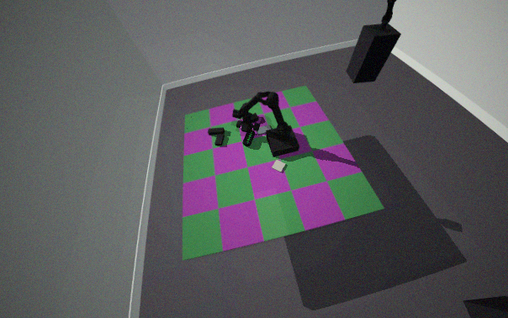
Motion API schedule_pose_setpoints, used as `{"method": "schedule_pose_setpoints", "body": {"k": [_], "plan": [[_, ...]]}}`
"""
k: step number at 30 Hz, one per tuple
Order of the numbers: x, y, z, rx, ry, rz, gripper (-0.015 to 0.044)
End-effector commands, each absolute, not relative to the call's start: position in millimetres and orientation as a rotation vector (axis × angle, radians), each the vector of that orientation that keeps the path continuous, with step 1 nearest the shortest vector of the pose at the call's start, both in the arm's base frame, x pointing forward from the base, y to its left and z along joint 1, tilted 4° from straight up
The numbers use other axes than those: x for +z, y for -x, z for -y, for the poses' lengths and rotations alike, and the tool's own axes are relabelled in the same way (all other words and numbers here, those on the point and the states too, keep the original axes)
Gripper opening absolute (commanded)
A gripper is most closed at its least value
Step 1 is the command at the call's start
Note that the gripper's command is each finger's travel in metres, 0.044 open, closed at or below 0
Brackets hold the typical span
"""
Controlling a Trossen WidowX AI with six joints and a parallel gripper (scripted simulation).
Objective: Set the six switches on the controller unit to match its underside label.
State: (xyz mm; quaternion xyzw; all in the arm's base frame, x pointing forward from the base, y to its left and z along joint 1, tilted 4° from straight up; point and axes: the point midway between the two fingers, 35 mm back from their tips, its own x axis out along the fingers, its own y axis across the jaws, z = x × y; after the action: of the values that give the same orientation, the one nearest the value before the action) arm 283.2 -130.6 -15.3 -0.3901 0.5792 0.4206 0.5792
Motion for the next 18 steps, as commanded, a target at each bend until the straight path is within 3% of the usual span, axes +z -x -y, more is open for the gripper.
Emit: {"method": "schedule_pose_setpoints", "body": {"k": [1, 18], "plan": [[-16, -282, 131, 0.989, 0.914, -1.358, 0.0000], [28, -285, 131, 0.989, 0.914, -1.358, 0.0000]]}}
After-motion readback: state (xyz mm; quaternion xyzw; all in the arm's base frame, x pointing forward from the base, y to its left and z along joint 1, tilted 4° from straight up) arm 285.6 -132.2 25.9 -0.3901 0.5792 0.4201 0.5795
